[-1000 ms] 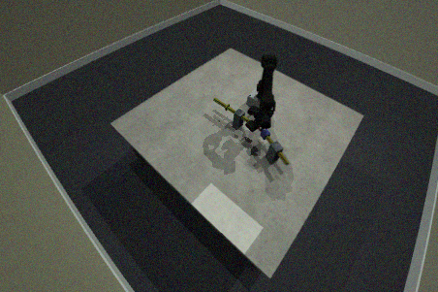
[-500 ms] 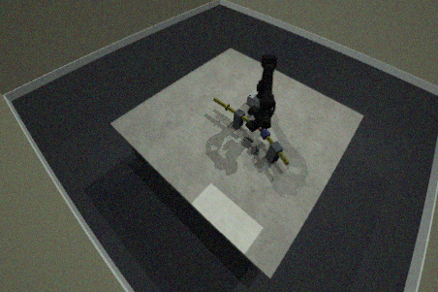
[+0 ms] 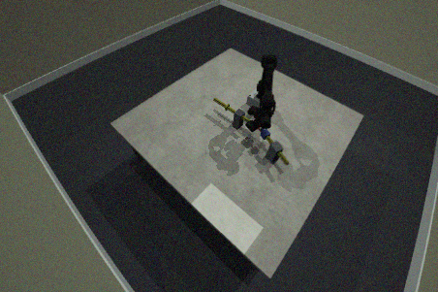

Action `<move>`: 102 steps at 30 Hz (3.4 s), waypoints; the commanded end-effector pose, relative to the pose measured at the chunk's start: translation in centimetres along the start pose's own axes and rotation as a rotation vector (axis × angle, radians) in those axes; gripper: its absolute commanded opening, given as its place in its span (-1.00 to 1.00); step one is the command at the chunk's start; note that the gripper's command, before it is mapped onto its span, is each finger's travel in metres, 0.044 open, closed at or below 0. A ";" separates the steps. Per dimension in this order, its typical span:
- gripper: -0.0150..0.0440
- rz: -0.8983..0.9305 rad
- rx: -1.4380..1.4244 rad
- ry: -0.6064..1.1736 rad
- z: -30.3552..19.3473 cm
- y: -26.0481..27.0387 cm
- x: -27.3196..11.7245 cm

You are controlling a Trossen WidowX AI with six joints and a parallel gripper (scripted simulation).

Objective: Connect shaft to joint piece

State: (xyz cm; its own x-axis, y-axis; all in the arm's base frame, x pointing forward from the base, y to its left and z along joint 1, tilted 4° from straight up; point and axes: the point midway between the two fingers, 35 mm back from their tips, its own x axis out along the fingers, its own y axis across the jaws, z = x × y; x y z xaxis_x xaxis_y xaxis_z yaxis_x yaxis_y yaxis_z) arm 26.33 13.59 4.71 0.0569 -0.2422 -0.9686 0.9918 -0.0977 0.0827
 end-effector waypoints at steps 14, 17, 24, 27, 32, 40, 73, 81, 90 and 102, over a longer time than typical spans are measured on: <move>0.01 0.000 0.000 0.000 0.0 0.0 0.0; -0.08 0.000 0.000 0.000 0.0 0.0 0.0; -0.49 0.000 0.000 0.000 0.0 0.0 0.0; -0.49 0.000 -0.001 0.004 0.0 0.0 0.0; -0.49 0.001 -0.014 0.076 0.1 0.1 0.4; -0.49 0.005 -0.042 0.223 0.1 0.2 1.1; -0.14 -0.005 -0.088 0.446 -0.1 0.5 2.2; 0.36 -0.005 -0.088 0.446 -0.1 0.5 2.2; 1.00 -0.005 -0.088 0.446 -0.1 0.5 2.2; 1.00 -0.017 -0.084 0.368 -0.1 0.4 1.9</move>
State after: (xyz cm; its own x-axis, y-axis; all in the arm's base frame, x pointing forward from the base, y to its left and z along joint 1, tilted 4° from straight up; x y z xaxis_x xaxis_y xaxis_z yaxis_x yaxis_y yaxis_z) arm 26.77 13.03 2.70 0.0679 0.1733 -0.9825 0.9977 -0.0132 0.0666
